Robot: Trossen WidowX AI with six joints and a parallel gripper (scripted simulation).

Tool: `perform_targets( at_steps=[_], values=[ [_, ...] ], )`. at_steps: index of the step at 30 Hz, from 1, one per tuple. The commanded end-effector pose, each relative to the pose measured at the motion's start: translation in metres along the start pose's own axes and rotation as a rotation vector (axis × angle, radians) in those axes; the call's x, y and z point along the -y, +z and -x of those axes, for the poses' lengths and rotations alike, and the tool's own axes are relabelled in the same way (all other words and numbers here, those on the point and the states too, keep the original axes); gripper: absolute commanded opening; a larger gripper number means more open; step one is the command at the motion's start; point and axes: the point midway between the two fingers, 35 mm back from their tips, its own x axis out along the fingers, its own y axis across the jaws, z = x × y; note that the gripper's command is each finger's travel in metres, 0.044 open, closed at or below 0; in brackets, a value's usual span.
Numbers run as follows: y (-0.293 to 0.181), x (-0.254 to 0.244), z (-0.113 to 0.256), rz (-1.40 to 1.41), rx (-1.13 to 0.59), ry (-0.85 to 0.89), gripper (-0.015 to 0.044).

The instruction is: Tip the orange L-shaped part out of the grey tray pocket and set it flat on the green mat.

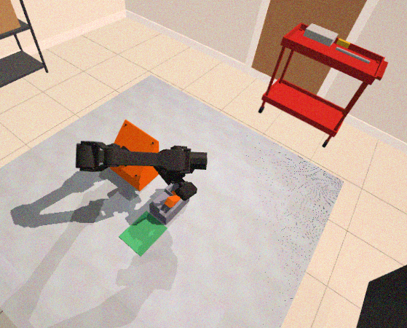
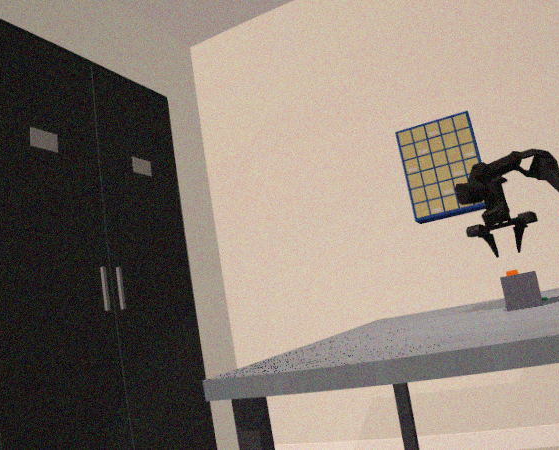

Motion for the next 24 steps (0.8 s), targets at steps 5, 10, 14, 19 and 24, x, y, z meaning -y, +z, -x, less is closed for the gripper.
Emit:
perform_targets(
  at_steps=[5, 10, 14, 19, 24],
  values=[
    [-0.011, 0.003, 0.001, 0.191, -0.005, -0.006, 0.0280],
    [-0.011, 0.003, -0.015, 0.191, -0.005, -0.006, 0.0280],
    [-0.011, 0.003, -0.027, 0.190, -0.005, -0.006, 0.0280],
    [-0.011, 0.003, -0.031, 0.191, -0.005, -0.006, 0.0280],
    [-0.011, 0.004, -0.039, 0.191, -0.004, -0.007, 0.0280]
  ],
)
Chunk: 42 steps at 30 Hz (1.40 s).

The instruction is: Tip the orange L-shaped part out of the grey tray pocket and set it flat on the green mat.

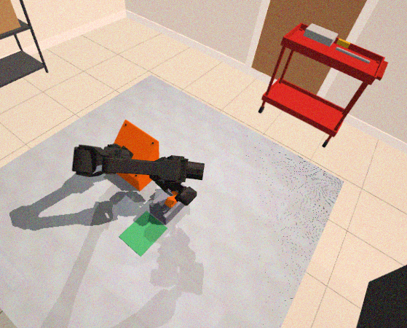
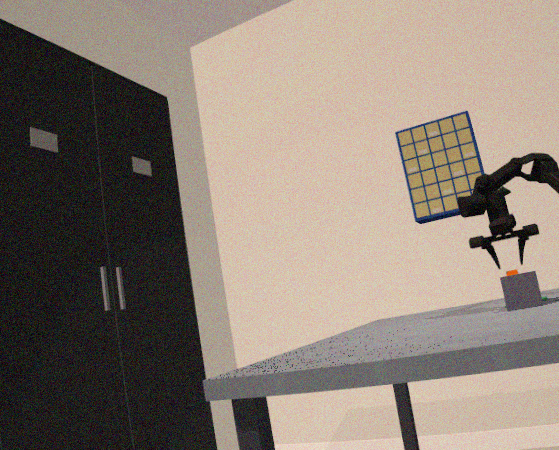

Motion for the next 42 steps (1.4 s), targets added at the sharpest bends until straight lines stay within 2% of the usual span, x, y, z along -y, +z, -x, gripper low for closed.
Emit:
perform_targets(
  at_steps=[1, 27, 32, 42],
  values=[
    [0.000, 0.000, -0.008, 0.005, -0.003, -0.001, 0.0280],
    [-0.001, -0.001, -0.045, 0.005, -0.006, -0.001, 0.0280],
    [-0.001, -0.001, -0.042, 0.000, -0.003, 0.001, 0.0149],
    [-0.001, -0.001, -0.042, 0.000, -0.003, 0.001, 0.0082]
  ],
)
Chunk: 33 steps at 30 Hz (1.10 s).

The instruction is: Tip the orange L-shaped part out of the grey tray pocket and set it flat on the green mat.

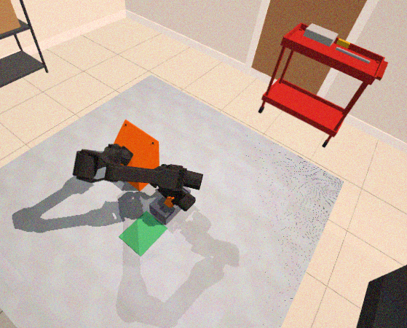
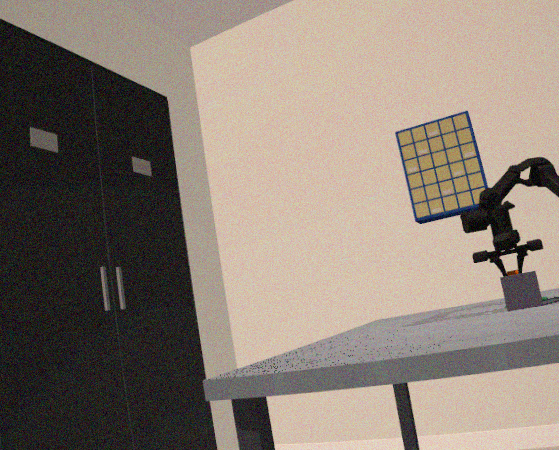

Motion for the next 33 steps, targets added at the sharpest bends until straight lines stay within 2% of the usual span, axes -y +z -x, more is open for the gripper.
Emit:
perform_targets(
  at_steps=[1, 3, 4, 33],
  values=[
    [0.000, 0.000, 0.000, -0.001, 0.000, 0.000, 0.0056],
    [0.000, 0.000, 0.000, -0.001, 0.000, 0.000, 0.0003],
    [0.000, 0.000, 0.000, -0.001, 0.000, 0.000, 0.0000],
    [0.000, 0.000, 0.036, 0.004, -0.001, -0.002, 0.0000]
  ],
)
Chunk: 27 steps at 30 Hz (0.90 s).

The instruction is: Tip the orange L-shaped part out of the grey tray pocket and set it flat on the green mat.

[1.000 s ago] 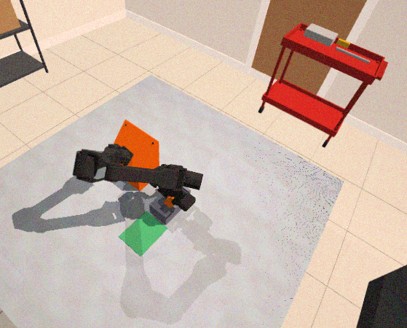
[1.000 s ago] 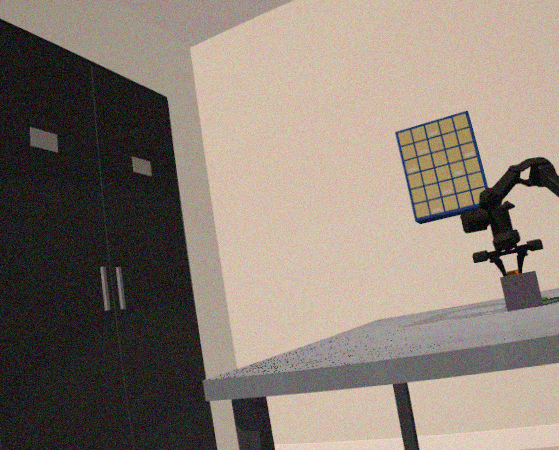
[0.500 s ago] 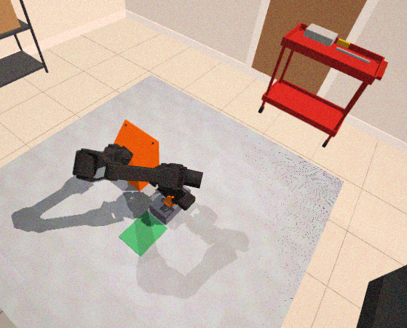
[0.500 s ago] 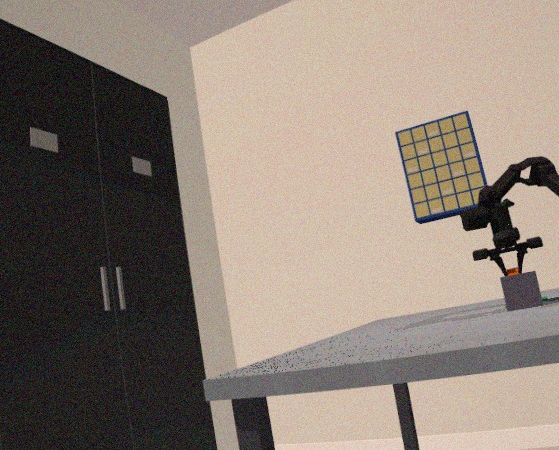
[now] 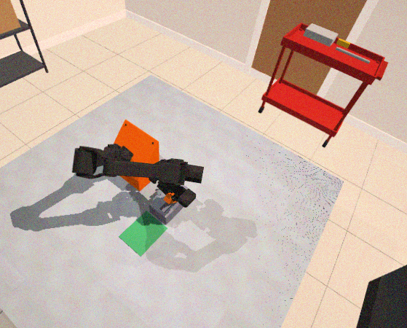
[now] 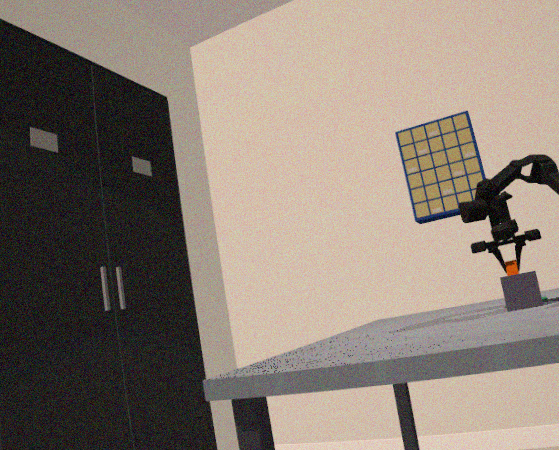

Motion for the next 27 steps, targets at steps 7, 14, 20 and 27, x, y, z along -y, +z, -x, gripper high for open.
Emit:
perform_targets(
  at_steps=[7, 14, 20, 27],
  values=[
    [0.001, 0.001, 0.019, -0.004, 0.007, -0.006, 0.0000],
    [0.001, 0.001, 0.030, -0.003, 0.007, -0.006, 0.0000],
    [0.001, 0.001, 0.040, -0.003, 0.008, -0.006, 0.0000],
    [0.001, 0.001, 0.051, -0.003, 0.008, -0.005, 0.0000]
  ],
)
